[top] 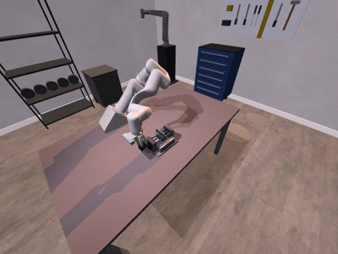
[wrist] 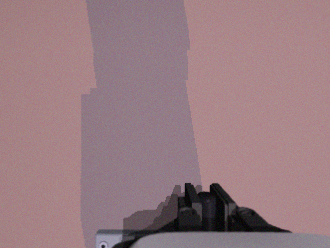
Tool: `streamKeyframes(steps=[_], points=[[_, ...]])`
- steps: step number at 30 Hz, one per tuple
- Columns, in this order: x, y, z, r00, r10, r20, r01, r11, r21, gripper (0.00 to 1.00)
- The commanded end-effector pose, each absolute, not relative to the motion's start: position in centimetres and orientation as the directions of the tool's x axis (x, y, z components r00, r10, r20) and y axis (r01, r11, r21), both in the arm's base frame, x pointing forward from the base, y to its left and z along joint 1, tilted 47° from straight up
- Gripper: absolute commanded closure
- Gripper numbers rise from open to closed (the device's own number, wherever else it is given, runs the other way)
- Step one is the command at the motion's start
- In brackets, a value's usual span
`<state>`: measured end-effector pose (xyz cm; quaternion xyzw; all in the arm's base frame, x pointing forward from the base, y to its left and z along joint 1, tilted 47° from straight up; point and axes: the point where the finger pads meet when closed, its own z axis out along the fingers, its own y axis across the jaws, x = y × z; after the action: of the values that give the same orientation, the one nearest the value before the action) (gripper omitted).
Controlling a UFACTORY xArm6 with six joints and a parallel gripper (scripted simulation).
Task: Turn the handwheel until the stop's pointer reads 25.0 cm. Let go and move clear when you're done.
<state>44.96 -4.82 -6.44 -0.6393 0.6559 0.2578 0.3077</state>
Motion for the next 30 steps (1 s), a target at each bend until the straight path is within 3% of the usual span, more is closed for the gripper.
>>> streamKeyframes(steps=[1, 30], points=[[45.9, -4.4, -6.9, 0.008, -0.681, -0.733, -0.997, 0.051, -0.058, 0.94], [49.4, -4.9, -6.3, 0.008, -0.681, -0.733, -0.997, 0.051, -0.058, 0.94]])
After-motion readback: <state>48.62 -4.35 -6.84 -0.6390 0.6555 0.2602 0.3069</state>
